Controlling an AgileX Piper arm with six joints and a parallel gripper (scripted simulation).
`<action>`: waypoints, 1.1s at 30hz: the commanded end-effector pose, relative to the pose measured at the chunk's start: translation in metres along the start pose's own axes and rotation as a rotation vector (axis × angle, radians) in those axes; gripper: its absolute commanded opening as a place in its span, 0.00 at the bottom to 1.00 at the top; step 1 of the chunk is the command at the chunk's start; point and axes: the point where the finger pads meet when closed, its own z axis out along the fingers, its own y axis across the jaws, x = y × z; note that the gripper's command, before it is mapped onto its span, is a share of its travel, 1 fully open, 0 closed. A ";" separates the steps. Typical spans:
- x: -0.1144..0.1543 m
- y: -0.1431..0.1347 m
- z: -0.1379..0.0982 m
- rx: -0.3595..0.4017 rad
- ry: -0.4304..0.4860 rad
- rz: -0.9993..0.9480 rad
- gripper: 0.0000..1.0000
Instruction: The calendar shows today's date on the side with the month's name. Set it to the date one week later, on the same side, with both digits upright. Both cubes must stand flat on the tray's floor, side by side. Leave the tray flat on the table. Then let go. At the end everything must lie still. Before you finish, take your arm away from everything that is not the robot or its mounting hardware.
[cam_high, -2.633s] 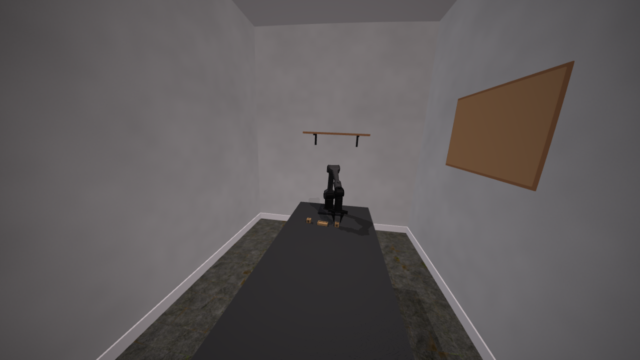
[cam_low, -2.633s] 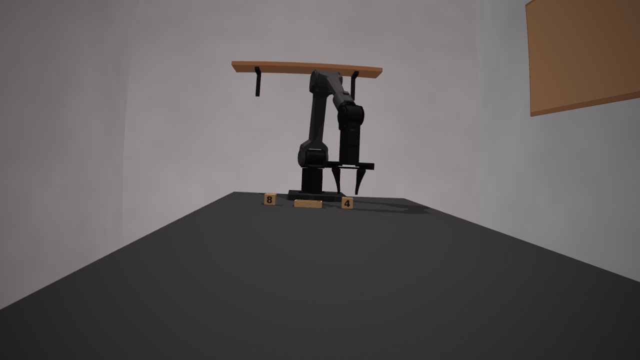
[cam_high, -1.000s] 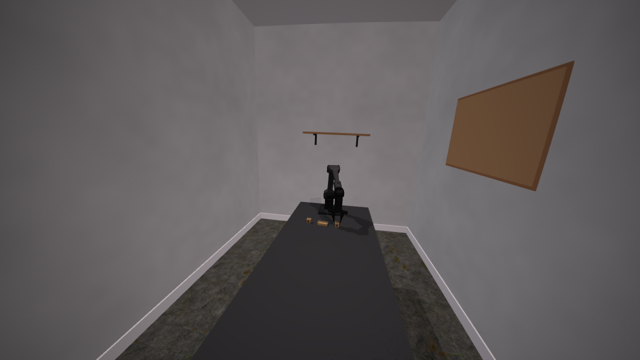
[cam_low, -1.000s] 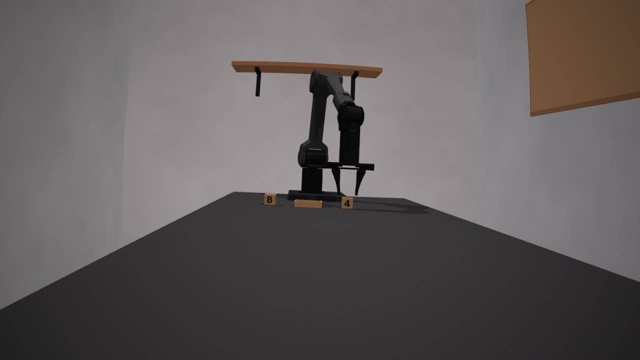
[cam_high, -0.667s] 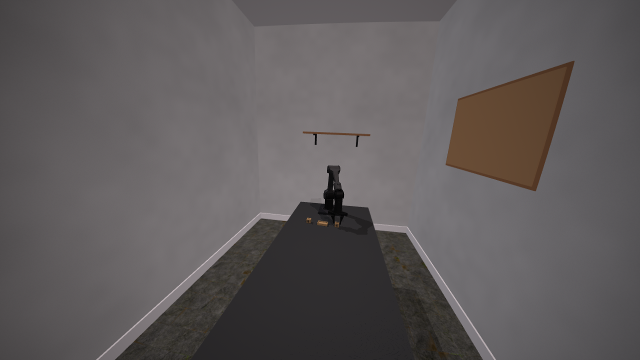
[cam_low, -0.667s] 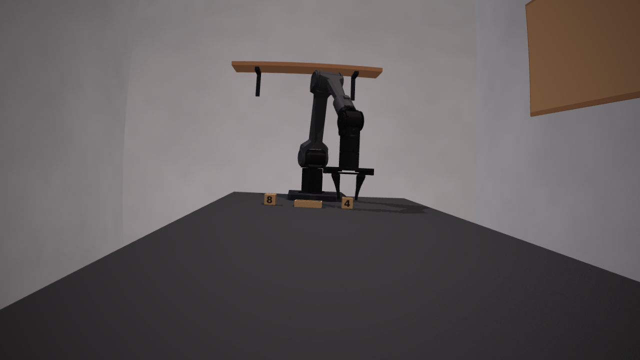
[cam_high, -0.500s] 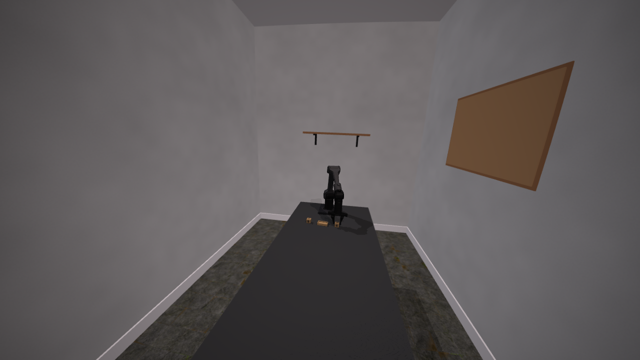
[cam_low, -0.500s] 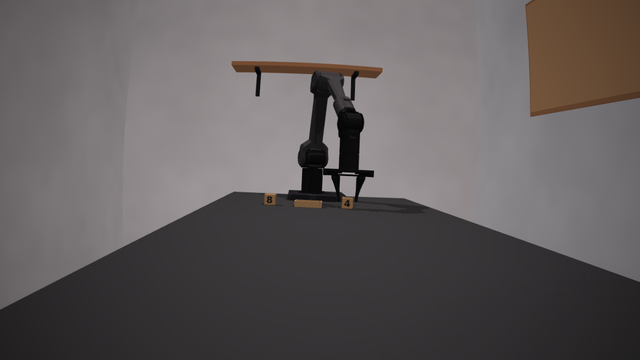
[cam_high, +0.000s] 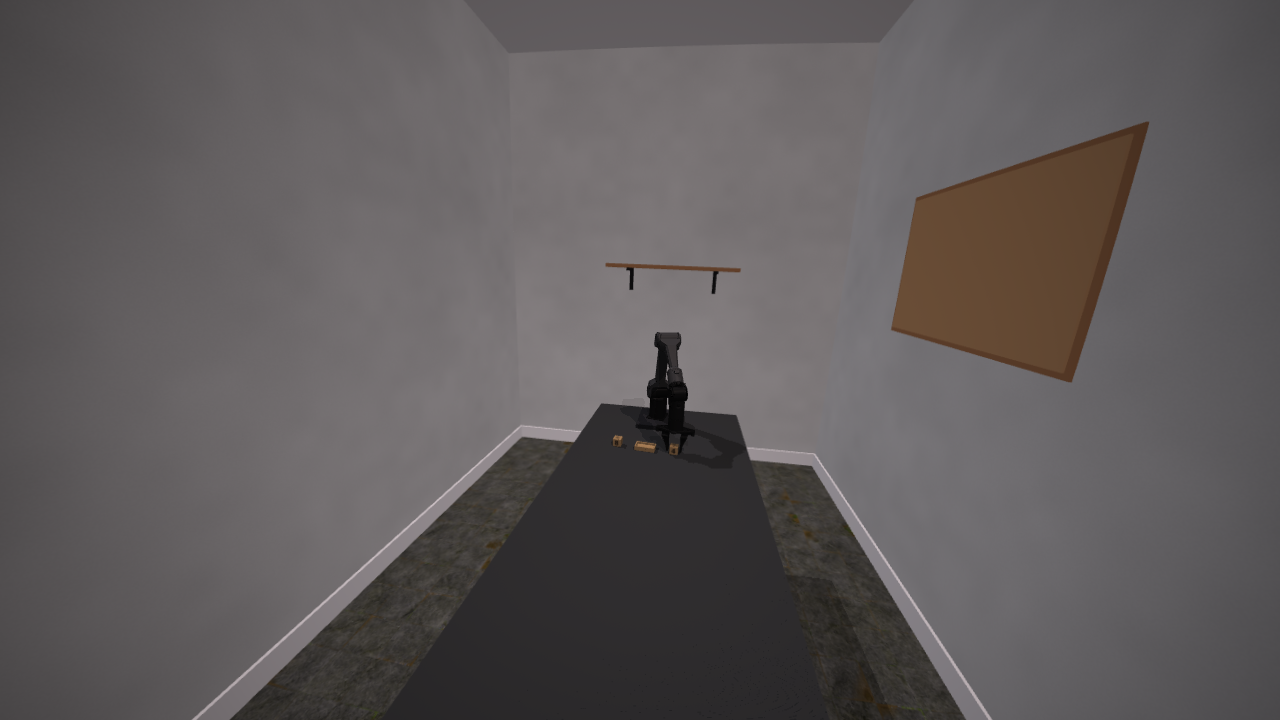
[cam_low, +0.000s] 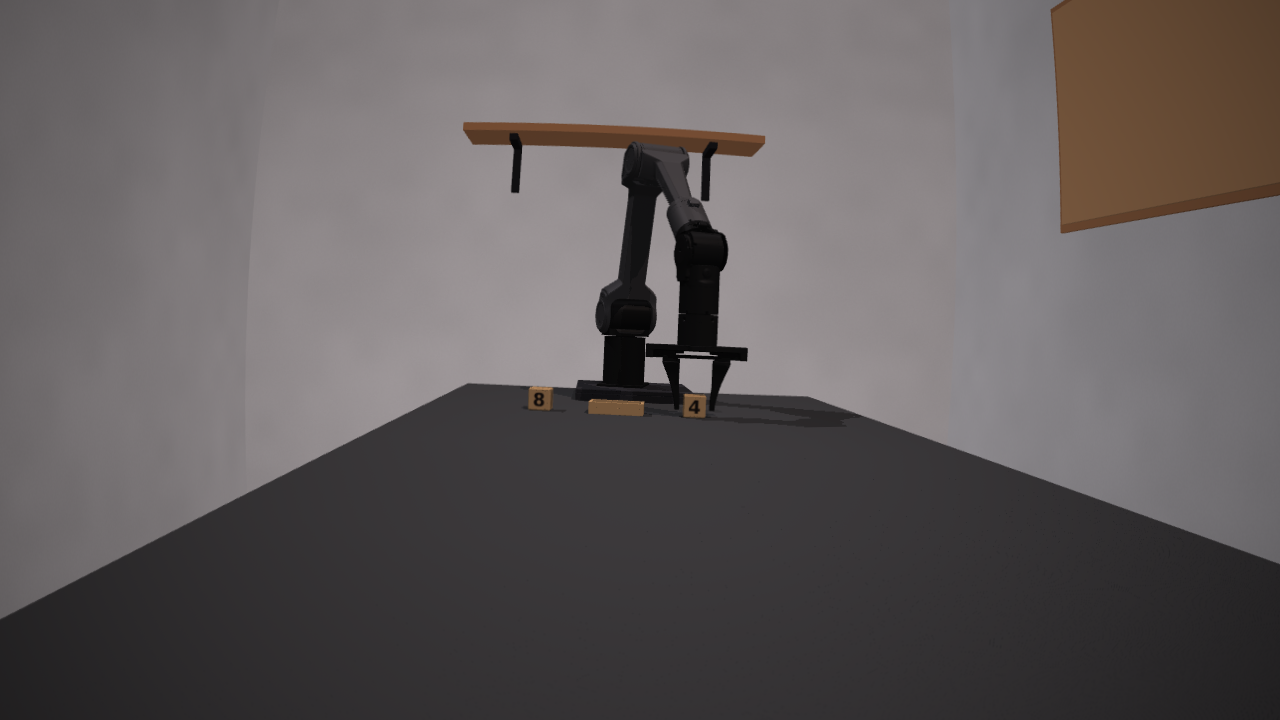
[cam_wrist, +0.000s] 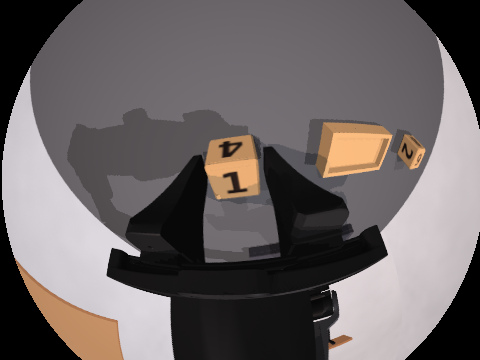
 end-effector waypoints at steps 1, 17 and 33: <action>0.001 0.000 0.001 0.002 0.001 -0.001 0.62; 0.001 0.000 0.001 0.002 0.001 -0.001 0.62; 0.001 0.000 0.001 0.002 0.001 -0.001 0.36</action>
